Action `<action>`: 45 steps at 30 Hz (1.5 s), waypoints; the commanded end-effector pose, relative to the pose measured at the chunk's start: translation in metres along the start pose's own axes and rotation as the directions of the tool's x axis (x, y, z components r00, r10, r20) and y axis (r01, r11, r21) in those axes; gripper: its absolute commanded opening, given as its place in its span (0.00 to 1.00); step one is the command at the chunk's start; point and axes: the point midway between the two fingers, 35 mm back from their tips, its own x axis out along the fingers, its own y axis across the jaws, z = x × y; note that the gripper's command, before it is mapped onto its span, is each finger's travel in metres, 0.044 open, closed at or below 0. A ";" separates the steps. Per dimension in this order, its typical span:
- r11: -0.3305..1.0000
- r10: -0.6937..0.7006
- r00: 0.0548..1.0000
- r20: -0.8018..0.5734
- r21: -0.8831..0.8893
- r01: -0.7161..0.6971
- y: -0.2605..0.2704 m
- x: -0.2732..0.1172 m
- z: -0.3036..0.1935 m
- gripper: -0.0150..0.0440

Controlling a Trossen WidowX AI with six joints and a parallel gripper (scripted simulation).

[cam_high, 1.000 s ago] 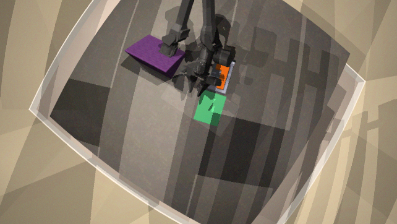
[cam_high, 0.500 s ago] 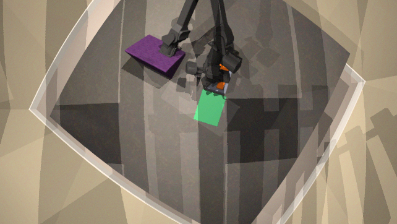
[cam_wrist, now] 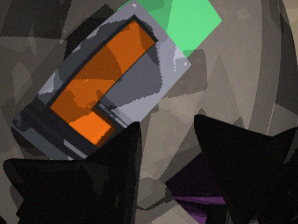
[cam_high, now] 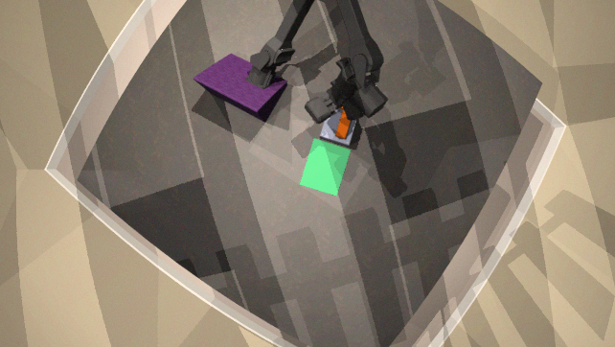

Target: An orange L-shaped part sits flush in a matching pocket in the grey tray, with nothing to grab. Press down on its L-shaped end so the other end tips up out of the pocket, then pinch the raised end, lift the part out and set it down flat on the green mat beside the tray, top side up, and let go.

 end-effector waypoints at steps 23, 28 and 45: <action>0.746 0.339 0.935 -0.106 -0.576 -0.336 0.065 -0.025 0.000 0.56; 0.743 0.344 0.933 -0.109 -0.576 -0.341 0.080 0.014 -0.008 0.56; 0.743 0.344 0.933 -0.108 -0.576 -0.341 0.086 0.030 -0.009 0.56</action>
